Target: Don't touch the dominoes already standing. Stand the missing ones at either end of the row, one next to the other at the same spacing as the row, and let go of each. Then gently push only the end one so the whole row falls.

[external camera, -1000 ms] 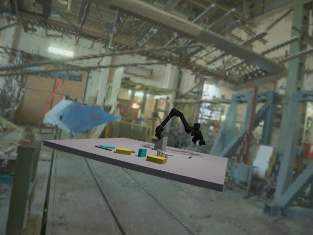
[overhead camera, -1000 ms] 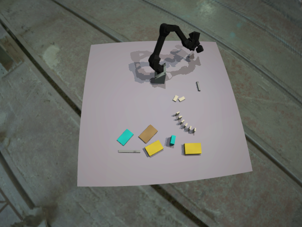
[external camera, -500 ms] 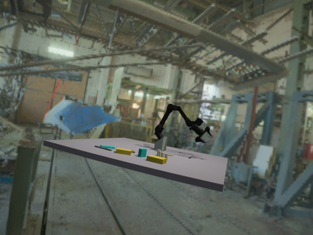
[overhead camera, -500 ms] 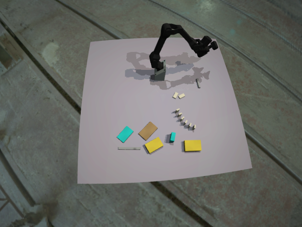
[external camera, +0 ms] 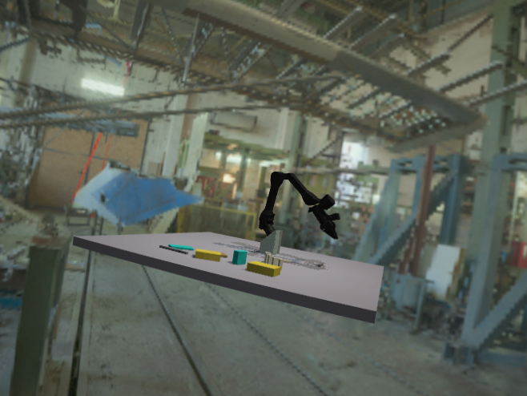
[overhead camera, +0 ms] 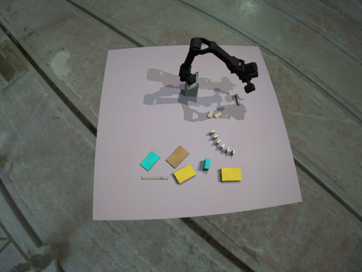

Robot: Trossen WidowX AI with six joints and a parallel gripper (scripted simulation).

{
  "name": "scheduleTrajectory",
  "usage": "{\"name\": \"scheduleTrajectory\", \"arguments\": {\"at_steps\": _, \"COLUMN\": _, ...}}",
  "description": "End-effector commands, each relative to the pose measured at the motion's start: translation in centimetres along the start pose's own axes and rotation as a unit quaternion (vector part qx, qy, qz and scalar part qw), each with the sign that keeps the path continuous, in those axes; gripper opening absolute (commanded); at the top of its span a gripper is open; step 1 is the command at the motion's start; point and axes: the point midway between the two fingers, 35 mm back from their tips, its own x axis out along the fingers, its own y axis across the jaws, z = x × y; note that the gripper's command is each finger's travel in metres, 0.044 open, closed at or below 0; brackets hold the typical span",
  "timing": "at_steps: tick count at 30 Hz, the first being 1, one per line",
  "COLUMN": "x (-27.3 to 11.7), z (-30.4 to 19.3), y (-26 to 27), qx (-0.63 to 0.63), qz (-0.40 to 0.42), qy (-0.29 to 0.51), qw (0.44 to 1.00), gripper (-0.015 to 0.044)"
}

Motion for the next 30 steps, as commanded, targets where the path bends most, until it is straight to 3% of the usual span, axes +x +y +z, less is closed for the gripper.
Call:
{"name": "scheduleTrajectory", "arguments": {"at_steps": 1, "x": -2.1, "z": -4.5, "y": -5.6, "qx": 0.253, "qz": -0.053, "qy": 0.065, "qw": 0.964, "gripper": 0.0440}}
{"name": "scheduleTrajectory", "arguments": {"at_steps": 8, "x": -5.3, "z": -11.6, "y": -10.8, "qx": 0.539, "qz": -0.139, "qy": 0.136, "qw": 0.820, "gripper": 0.0440}}
{"name": "scheduleTrajectory", "arguments": {"at_steps": 20, "x": -12.4, "z": -23.9, "y": -14.5, "qx": 0.814, "qz": -0.316, "qy": 0.188, "qw": 0.449, "gripper": 0.0440}}
{"name": "scheduleTrajectory", "arguments": {"at_steps": 22, "x": -12.9, "z": -24.6, "y": -14.6, "qx": 0.823, "qz": -0.326, "qy": 0.188, "qw": 0.426, "gripper": 0.0440}}
{"name": "scheduleTrajectory", "arguments": {"at_steps": 30, "x": -12.9, "z": -24.6, "y": -14.4, "qx": 0.823, "qz": -0.326, "qy": 0.188, "qw": 0.426, "gripper": 0.0440}}
